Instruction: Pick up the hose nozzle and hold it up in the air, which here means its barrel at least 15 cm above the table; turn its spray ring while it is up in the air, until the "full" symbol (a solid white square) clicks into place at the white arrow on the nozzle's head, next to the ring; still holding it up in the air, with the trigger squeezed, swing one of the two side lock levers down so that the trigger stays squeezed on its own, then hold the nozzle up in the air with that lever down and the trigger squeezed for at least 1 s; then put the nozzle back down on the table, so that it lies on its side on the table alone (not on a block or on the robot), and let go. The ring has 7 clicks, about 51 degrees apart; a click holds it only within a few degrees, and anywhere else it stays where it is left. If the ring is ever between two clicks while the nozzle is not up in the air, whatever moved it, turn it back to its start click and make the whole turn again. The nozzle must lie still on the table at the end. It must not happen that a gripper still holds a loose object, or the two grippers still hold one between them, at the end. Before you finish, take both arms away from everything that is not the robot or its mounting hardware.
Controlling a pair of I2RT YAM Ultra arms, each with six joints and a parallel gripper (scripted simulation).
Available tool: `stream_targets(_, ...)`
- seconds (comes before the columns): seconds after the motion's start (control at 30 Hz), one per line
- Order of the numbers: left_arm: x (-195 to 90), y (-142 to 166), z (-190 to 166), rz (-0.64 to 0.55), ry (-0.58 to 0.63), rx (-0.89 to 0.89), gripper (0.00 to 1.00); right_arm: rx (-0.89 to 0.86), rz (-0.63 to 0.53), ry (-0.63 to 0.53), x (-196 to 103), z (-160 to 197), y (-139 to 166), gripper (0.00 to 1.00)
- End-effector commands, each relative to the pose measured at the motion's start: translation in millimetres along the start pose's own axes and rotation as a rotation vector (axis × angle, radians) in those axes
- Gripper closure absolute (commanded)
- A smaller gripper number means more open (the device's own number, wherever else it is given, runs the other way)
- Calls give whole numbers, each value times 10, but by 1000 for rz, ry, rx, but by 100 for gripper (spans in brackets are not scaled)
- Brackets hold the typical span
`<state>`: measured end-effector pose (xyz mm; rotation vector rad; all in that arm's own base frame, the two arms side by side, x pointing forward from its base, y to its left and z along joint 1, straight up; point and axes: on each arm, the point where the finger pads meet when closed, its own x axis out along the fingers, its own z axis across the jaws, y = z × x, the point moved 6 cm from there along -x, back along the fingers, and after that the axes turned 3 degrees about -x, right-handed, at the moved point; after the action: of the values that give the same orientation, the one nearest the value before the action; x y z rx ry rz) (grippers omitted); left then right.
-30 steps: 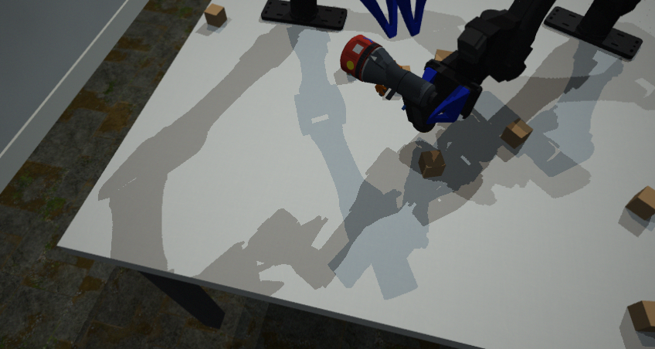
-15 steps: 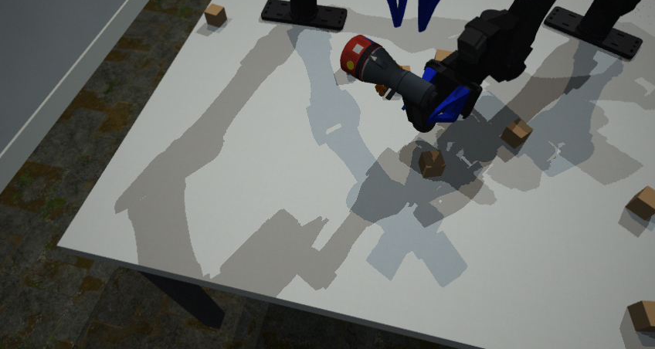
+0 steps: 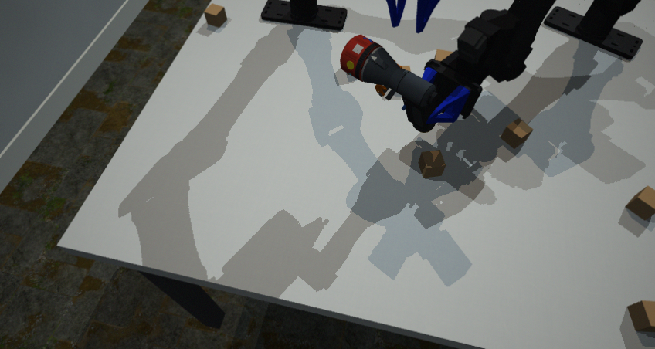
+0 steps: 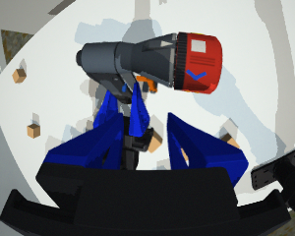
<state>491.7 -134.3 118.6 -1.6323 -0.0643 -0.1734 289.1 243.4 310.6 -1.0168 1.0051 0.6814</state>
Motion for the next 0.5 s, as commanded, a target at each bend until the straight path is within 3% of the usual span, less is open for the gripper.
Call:
stream_targets(0.0, 115, -445, -3, -158, 0, -49, 64, 9, -24, -25, -13, -26, -61, 63)
stream_targets(0.47, 115, -445, -3, -158, 0, -49, 64, 9, -26, -28, 176, -33, -66, 63)
